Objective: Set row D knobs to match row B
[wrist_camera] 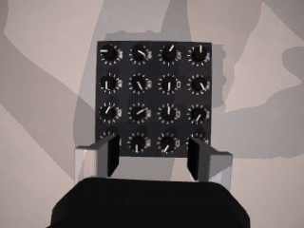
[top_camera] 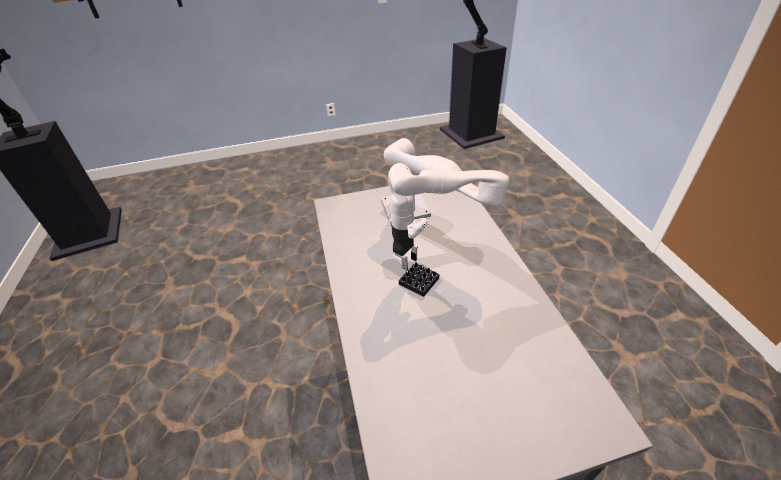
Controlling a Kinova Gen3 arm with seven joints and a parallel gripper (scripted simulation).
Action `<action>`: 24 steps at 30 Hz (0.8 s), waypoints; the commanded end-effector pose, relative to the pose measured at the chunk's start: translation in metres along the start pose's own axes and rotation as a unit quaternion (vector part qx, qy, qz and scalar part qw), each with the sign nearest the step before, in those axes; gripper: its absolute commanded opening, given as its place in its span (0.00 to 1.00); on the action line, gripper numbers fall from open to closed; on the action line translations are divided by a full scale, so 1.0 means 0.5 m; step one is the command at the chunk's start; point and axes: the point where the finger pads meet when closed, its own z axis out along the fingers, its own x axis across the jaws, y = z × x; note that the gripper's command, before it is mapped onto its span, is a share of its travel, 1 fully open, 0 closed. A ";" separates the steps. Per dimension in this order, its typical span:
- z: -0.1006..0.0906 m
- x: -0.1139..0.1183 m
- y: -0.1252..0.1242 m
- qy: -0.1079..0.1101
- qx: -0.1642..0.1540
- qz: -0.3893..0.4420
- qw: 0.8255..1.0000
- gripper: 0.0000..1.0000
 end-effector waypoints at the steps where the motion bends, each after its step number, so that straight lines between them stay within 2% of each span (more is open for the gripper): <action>1: -0.002 0.004 0.013 0.001 0.003 0.006 1.000 1.00; 13: -0.002 0.005 0.042 0.001 0.003 0.006 1.000 1.00; 24: -0.002 0.005 0.046 0.001 0.003 0.006 1.000 1.00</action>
